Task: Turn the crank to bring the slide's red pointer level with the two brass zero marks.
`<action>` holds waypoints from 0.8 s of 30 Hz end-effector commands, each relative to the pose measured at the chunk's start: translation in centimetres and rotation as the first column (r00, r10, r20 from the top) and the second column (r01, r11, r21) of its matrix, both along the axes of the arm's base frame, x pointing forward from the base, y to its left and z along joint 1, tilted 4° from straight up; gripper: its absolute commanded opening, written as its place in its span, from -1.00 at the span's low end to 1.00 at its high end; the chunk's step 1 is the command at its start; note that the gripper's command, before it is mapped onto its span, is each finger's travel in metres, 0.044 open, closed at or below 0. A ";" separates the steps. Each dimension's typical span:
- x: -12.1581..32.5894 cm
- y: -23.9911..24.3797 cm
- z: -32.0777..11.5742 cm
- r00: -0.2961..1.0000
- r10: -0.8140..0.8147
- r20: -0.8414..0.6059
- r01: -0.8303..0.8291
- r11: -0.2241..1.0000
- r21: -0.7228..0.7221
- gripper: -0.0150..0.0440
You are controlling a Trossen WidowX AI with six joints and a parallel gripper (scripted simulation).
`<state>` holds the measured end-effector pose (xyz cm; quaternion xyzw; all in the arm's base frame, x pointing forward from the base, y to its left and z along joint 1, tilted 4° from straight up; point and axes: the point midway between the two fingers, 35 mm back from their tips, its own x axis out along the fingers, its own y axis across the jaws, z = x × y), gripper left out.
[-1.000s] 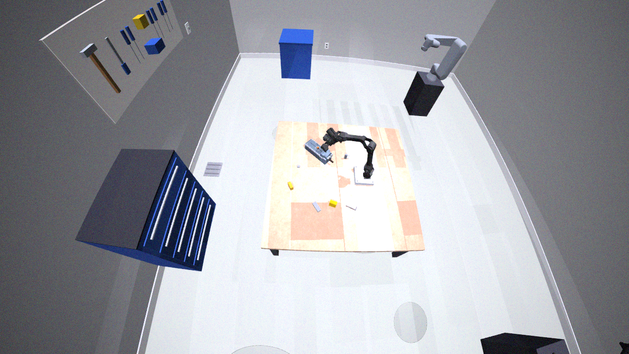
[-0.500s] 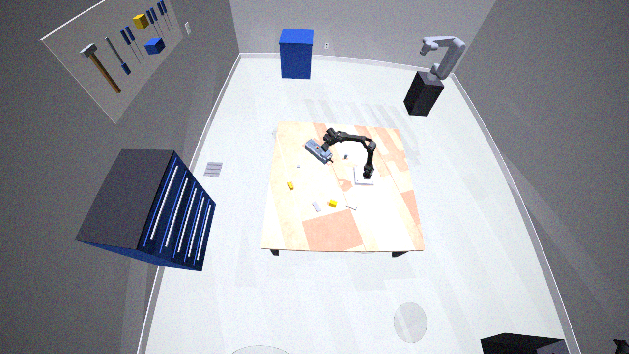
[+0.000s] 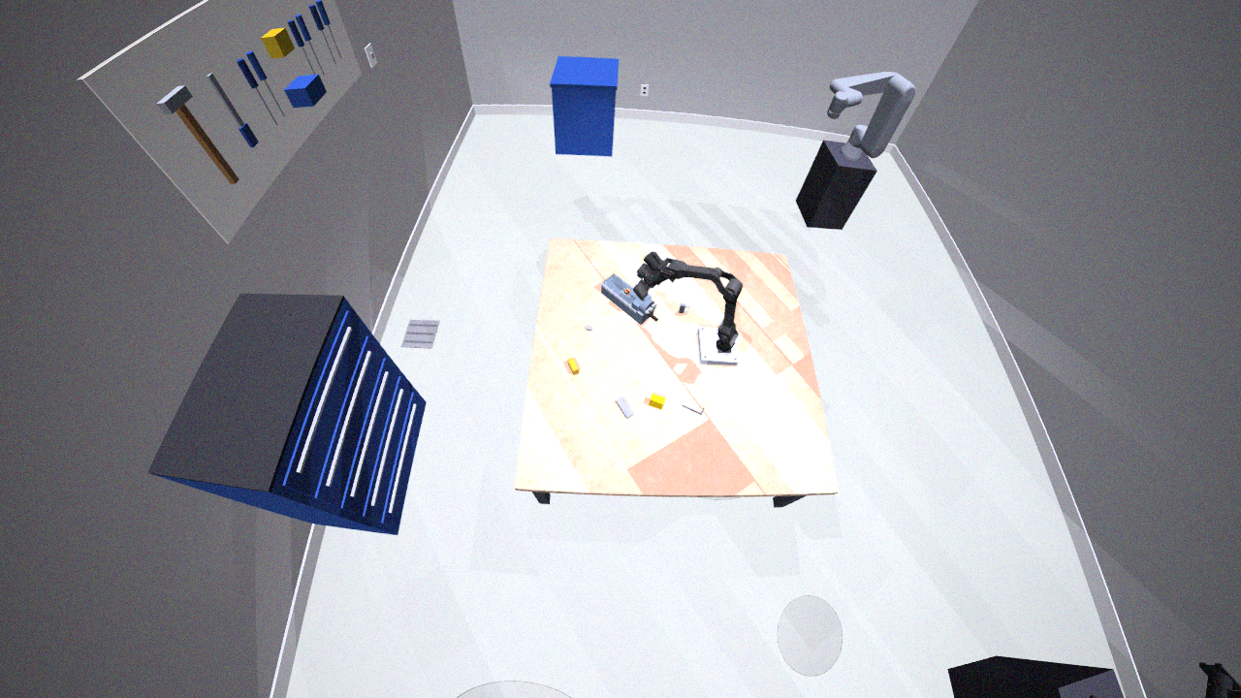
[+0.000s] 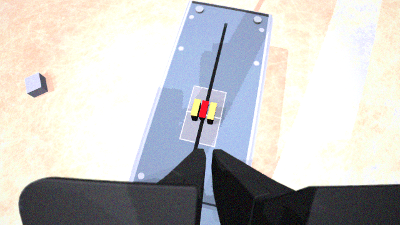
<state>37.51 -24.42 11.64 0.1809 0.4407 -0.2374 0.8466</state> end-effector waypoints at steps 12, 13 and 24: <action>0.0 0.0 0.0 1.000 0.000 0.000 0.000 1.000 0.000 0.75; 0.0 0.0 0.0 1.000 0.000 0.000 0.000 1.000 0.000 0.84; 0.0 0.0 0.0 1.000 0.000 0.000 0.000 1.000 0.000 0.29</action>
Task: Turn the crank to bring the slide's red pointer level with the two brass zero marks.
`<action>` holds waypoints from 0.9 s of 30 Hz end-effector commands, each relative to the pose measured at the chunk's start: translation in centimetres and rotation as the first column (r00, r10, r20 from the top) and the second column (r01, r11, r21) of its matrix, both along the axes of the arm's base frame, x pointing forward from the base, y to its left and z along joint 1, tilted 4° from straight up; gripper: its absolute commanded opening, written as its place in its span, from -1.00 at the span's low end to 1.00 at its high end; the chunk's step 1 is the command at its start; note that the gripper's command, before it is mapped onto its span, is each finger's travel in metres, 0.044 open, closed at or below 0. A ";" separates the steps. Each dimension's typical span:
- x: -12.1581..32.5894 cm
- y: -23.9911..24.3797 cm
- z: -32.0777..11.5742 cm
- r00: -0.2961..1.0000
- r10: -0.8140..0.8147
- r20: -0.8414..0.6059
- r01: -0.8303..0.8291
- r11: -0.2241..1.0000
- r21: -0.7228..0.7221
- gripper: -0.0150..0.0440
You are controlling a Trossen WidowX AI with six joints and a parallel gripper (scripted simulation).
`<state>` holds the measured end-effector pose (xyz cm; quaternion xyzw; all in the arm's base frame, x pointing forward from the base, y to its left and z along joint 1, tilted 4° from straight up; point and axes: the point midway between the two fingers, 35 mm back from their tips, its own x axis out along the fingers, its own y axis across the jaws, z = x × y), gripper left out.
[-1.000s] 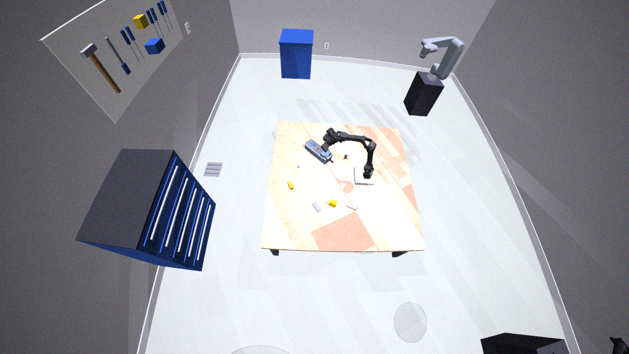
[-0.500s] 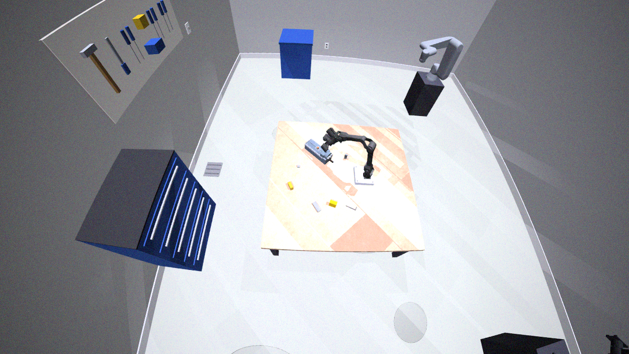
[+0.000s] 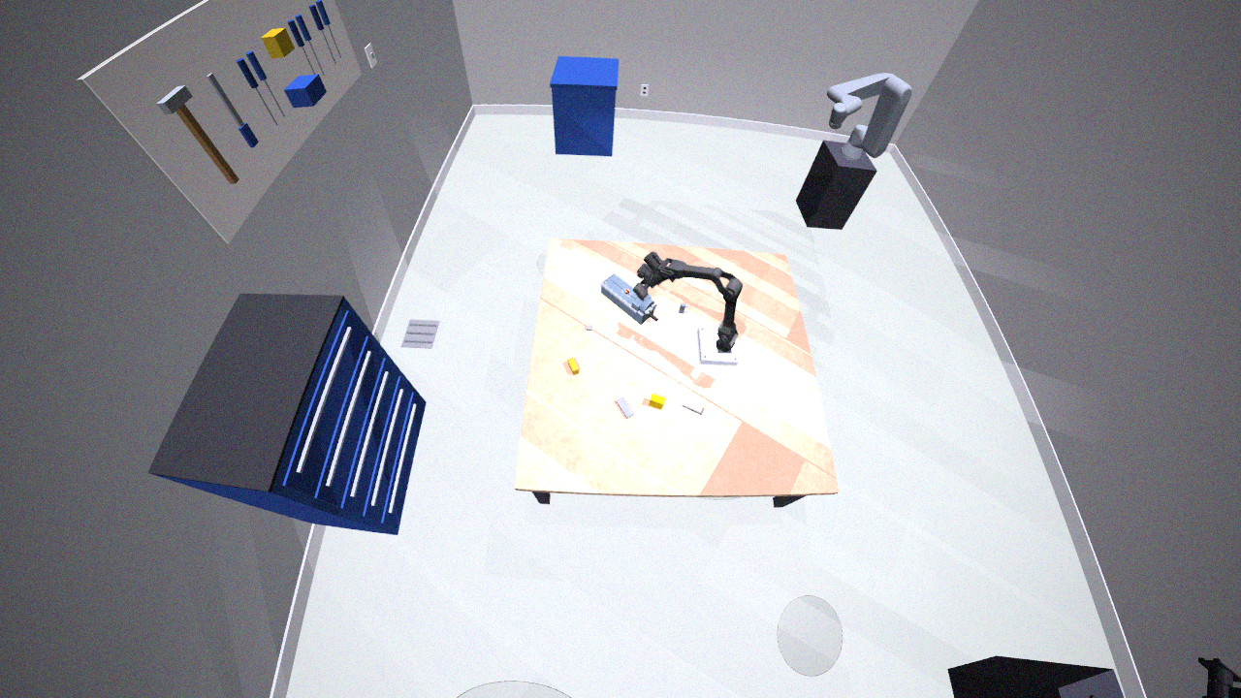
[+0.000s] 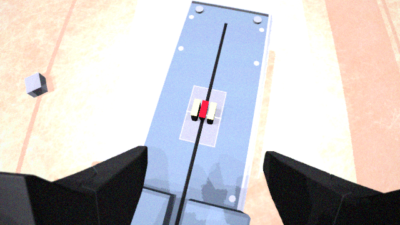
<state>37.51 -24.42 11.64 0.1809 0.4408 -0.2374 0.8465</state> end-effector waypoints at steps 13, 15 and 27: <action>0.0 0.0 0.0 1.000 0.000 0.000 0.000 1.000 0.000 -0.49; 0.0 0.0 0.0 1.000 0.000 0.000 0.000 1.000 0.000 -0.49; 0.0 0.0 0.0 1.000 0.000 0.001 0.000 1.000 0.001 -0.49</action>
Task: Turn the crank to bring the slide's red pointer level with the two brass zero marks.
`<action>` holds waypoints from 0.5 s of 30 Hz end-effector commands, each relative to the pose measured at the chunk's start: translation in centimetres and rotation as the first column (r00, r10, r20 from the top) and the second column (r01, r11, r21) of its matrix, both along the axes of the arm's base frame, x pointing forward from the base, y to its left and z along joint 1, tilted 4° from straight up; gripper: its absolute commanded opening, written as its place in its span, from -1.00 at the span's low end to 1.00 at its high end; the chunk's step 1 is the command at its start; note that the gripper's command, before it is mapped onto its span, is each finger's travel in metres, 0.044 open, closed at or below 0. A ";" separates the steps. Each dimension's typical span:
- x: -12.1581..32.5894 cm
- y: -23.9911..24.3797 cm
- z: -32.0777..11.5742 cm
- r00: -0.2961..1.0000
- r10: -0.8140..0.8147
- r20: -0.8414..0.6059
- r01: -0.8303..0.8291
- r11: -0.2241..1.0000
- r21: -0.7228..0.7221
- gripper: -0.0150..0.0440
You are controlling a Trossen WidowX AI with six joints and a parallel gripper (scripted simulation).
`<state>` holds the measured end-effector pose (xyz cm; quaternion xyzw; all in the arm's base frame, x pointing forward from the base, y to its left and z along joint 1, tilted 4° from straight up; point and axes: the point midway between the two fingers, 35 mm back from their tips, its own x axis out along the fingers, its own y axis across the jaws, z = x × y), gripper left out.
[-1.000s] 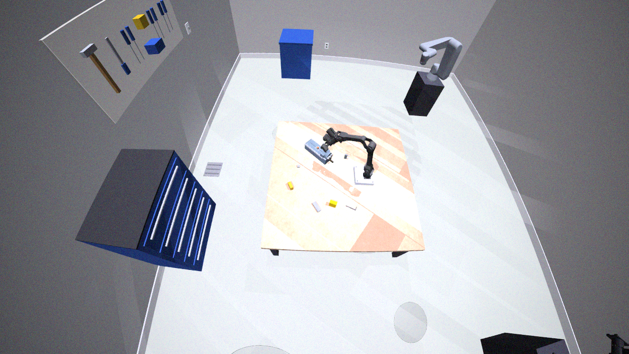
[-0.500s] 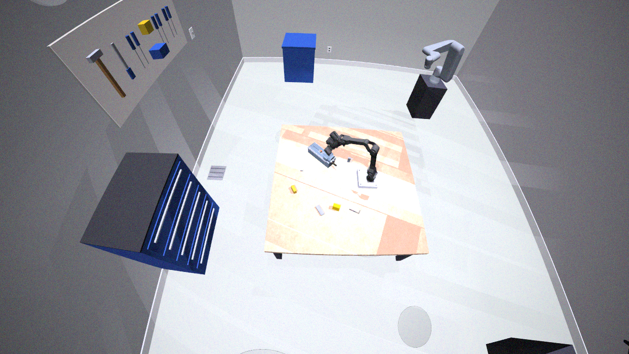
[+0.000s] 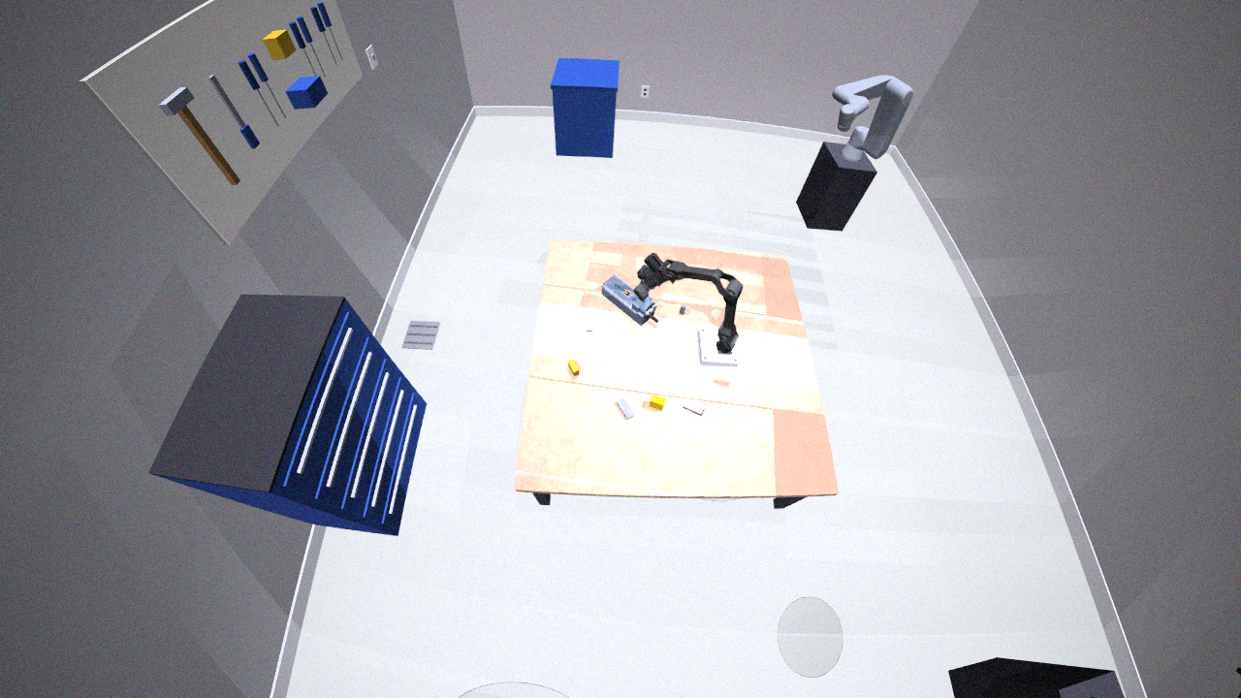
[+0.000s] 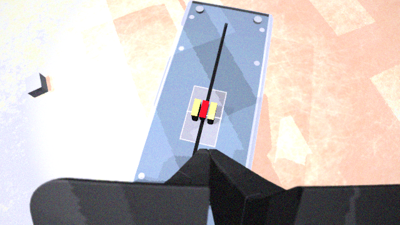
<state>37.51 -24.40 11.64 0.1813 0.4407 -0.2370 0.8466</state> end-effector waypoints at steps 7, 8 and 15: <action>0.0 0.0 0.0 1.000 0.000 0.000 0.000 1.000 0.000 0.13; 0.0 0.0 0.0 1.000 0.000 0.000 0.000 1.000 0.000 0.22; 0.0 0.0 0.1 1.000 0.000 0.000 0.000 1.000 0.000 0.84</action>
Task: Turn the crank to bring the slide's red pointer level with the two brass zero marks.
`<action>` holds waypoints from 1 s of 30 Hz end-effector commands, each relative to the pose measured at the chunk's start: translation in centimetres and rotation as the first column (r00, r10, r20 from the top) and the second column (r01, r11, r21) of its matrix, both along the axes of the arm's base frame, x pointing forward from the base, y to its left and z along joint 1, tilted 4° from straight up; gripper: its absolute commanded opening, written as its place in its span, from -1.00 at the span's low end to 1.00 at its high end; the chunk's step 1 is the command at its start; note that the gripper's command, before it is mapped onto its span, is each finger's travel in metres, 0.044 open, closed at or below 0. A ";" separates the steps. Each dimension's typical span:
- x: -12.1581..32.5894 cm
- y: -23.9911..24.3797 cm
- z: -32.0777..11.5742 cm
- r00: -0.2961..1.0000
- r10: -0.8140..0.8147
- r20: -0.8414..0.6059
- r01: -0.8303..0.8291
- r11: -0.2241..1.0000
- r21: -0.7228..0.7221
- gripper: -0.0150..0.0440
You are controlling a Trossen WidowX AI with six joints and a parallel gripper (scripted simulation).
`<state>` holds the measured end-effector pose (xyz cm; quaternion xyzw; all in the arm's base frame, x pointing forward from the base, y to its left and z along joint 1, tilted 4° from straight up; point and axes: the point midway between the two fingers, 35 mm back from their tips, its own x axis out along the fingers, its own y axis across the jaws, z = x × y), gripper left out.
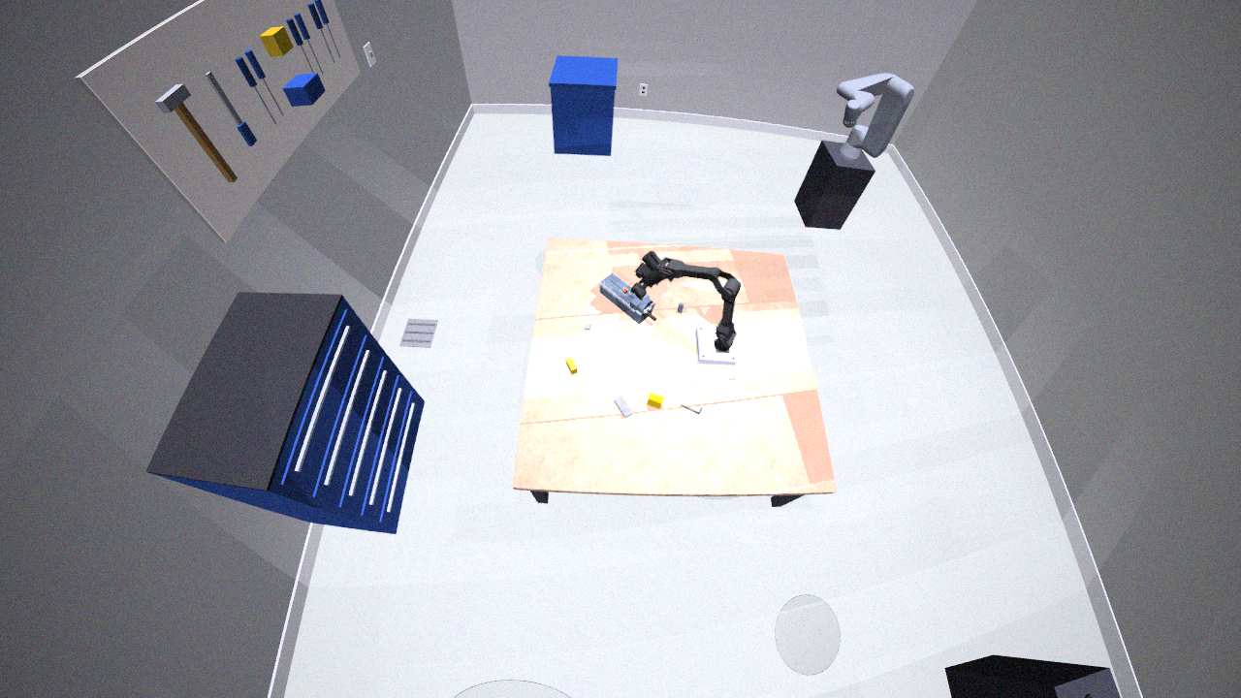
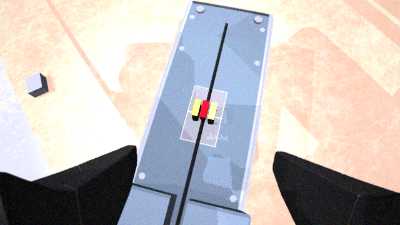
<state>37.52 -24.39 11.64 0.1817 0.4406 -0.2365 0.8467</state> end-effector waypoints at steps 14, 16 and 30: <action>0.1 -0.1 5.4 1.000 0.000 0.000 0.000 1.000 0.000 1.00; 0.1 -0.1 5.4 1.000 0.000 0.000 0.000 1.000 0.000 1.00; 0.1 -0.1 5.4 1.000 0.000 0.000 0.000 1.000 0.000 1.00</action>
